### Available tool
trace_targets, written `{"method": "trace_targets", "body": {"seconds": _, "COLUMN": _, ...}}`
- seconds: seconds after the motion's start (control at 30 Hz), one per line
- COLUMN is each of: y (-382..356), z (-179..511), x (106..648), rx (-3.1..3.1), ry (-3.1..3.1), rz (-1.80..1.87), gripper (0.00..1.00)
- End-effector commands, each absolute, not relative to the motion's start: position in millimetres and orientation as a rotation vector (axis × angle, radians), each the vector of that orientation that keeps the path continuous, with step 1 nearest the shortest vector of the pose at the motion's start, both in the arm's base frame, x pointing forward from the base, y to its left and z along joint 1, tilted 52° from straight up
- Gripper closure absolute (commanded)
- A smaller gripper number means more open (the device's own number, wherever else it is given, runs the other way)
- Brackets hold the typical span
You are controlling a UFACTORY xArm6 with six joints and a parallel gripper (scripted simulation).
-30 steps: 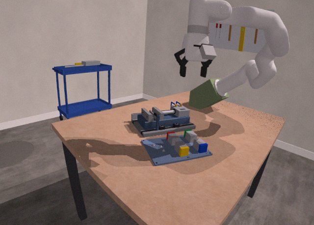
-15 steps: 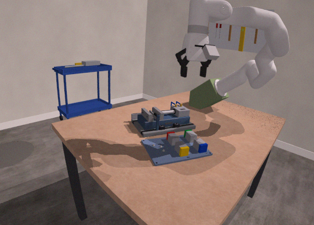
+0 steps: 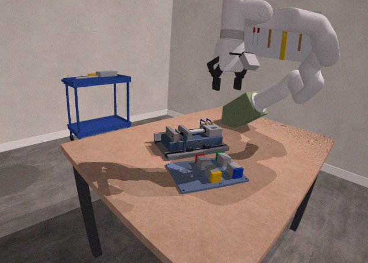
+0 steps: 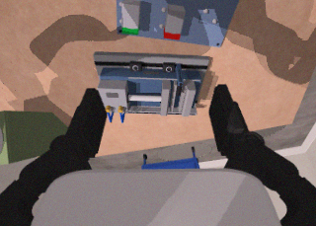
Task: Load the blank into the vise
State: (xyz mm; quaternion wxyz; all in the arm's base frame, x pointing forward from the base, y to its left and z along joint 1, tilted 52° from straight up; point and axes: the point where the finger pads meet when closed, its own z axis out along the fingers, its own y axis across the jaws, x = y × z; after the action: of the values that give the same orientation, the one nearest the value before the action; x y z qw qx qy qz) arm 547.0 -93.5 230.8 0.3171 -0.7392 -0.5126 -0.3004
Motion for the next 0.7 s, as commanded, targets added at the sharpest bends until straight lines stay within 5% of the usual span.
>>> {"method": "trace_targets", "body": {"seconds": 0.0, "y": -95.0, "z": 231.5, "x": 547.1, "rx": -1.991, "ry": -1.26, "rz": -0.753, "gripper": 0.0}}
{"method": "trace_targets", "body": {"seconds": 0.37, "y": -95.4, "z": 231.1, "x": 546.8, "rx": -2.034, "ry": -1.16, "rz": -0.708, "gripper": 0.0}}
{"method": "trace_targets", "body": {"seconds": 0.4, "y": -95.3, "z": 231.1, "x": 546.8, "rx": -2.034, "ry": -1.161, "rz": -0.709, "gripper": 0.33}}
{"method": "trace_targets", "body": {"seconds": 0.67, "y": -95.3, "z": 231.1, "x": 546.8, "rx": -2.034, "ry": -1.161, "rz": -0.709, "gripper": 0.33}}
